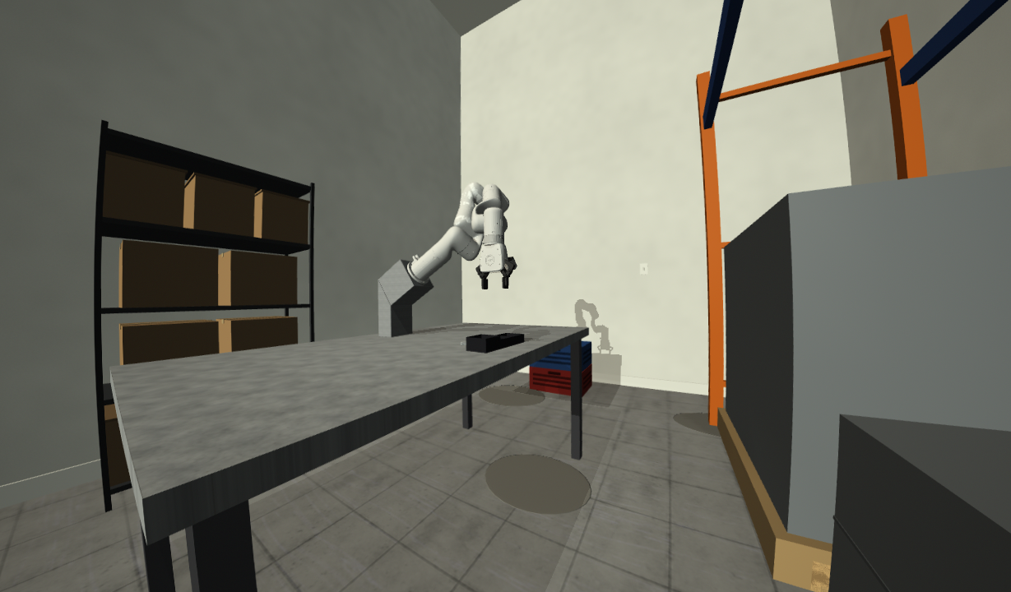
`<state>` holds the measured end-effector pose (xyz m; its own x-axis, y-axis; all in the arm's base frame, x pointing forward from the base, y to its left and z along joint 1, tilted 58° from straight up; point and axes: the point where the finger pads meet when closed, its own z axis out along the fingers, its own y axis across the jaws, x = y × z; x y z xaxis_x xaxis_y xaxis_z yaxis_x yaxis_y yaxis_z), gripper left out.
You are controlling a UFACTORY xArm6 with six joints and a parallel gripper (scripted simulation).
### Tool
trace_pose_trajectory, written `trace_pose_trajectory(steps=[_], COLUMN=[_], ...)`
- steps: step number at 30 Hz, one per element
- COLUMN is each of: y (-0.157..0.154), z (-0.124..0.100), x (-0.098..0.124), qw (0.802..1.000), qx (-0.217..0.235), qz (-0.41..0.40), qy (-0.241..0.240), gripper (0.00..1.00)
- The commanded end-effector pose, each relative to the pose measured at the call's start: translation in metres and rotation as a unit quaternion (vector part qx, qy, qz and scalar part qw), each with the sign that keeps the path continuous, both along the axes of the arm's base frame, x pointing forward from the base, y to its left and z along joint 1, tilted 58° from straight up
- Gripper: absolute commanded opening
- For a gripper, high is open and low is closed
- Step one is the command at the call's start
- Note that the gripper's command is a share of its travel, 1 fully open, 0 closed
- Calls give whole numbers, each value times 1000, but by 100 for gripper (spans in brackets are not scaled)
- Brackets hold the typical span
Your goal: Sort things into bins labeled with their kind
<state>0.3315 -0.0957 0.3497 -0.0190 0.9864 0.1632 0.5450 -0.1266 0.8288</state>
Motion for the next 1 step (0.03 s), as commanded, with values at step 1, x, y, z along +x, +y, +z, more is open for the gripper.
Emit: trace_pose_trajectory(steps=[1], y=[0], z=[1], x=[0], qw=[1000], qx=[-1], qz=[0], qy=[-1], gripper=[100])
